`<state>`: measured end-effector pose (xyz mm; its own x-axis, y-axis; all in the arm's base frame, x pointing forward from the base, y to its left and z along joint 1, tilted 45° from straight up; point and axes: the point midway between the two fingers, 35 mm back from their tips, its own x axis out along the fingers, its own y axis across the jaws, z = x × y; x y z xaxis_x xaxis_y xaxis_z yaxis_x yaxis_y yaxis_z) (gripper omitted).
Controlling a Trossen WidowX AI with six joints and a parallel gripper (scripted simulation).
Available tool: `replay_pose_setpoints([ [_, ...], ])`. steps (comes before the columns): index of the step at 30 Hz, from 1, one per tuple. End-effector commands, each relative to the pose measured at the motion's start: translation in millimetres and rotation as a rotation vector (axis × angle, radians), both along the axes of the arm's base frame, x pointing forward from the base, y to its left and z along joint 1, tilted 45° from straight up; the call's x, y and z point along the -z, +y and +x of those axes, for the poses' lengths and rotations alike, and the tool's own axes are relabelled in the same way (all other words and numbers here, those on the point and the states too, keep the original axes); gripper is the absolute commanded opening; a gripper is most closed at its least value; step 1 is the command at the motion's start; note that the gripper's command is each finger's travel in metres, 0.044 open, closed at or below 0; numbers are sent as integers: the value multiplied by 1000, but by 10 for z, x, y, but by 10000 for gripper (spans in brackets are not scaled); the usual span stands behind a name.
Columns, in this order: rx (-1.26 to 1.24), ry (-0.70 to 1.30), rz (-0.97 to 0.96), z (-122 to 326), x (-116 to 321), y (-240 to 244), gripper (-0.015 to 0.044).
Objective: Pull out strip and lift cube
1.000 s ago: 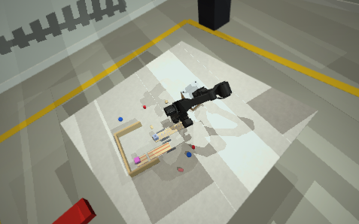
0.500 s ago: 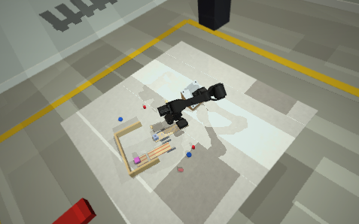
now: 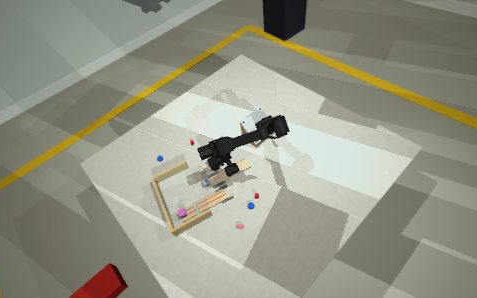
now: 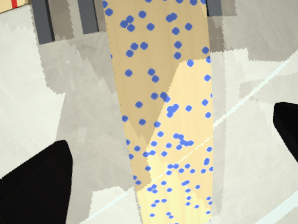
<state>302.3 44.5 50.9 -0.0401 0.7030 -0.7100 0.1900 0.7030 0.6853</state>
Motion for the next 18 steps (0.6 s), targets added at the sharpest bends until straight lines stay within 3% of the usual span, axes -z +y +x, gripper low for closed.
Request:
replay_pose_setpoints([
  [1,-2,1,-1,150,13,-26,440],
  [18,-2,-3,-1,790,52,-148,440],
])
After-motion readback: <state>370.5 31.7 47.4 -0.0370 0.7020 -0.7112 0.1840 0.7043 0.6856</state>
